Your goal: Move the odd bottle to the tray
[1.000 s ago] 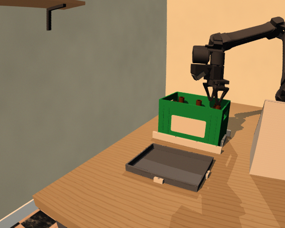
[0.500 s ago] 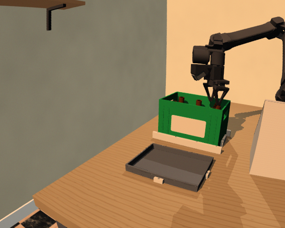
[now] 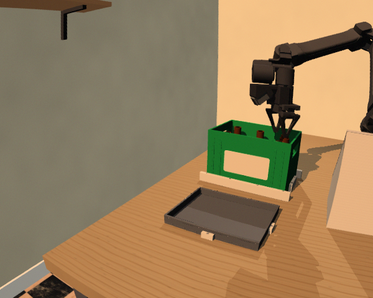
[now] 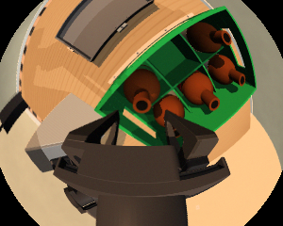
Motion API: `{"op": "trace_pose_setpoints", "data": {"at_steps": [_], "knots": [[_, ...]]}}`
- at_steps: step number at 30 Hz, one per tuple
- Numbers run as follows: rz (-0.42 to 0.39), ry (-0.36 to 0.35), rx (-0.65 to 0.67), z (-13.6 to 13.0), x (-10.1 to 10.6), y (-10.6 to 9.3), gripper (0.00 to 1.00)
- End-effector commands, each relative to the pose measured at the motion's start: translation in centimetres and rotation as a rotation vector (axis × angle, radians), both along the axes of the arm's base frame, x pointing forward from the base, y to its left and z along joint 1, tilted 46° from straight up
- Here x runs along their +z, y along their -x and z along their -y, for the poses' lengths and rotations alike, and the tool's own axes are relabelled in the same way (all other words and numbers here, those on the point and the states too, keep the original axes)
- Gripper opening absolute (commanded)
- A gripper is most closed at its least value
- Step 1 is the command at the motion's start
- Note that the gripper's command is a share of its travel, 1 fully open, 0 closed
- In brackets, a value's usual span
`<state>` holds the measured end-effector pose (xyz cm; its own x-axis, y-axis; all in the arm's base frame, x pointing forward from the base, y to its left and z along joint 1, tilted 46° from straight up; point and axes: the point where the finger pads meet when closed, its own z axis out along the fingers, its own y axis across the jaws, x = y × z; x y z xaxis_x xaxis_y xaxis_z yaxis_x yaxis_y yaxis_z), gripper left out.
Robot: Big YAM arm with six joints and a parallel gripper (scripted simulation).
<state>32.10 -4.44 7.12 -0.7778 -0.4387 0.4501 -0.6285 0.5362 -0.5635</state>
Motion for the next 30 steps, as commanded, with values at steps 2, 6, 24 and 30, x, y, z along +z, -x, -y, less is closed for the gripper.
{"op": "trace_pose_setpoints", "data": {"at_steps": [2,6,24,30], "knots": [[-0.008,0.005,-0.014,0.6,-0.37,-0.15,0.61],[-0.008,0.005,-0.014,0.6,-0.37,-0.15,0.61],[-0.008,0.005,-0.014,0.62,-0.42,-0.13,0.61],[-0.009,0.005,-0.01,0.72,-0.55,-0.18,0.61]]}}
